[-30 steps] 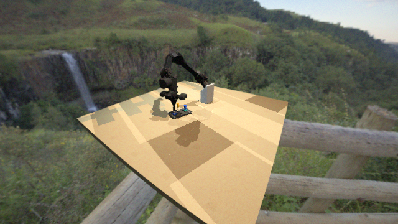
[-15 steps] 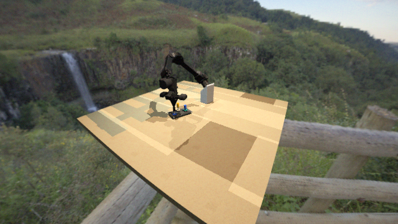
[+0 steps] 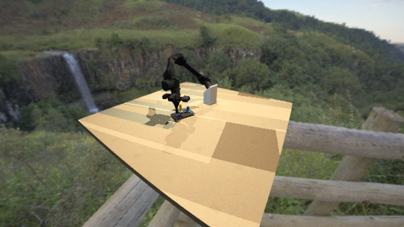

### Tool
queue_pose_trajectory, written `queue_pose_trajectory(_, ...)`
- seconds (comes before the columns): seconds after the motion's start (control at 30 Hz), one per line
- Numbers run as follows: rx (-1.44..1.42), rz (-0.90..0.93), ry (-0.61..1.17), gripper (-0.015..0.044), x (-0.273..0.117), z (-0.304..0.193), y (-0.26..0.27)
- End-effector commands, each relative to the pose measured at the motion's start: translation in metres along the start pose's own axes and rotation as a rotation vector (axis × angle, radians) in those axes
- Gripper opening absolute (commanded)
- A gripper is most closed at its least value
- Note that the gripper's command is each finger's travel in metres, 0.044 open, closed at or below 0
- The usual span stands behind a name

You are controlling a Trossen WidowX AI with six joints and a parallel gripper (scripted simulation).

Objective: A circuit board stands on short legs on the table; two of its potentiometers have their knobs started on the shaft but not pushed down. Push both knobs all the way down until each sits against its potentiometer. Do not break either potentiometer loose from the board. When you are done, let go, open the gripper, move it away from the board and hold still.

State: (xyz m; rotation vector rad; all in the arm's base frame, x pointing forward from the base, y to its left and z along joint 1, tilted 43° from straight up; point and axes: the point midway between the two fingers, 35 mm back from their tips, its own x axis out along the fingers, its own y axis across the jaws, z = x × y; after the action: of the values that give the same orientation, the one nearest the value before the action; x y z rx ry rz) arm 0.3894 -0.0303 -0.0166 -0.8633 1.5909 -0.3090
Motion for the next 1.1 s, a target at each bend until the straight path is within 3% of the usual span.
queue_pose_trajectory(0.0,0.024,0.006,0.019,0.0,0.0198,0.0007,-0.0033)
queue_pose_trajectory(1.07,0.024,0.005,0.019,0.0,0.0258,0.0006,-0.0033)
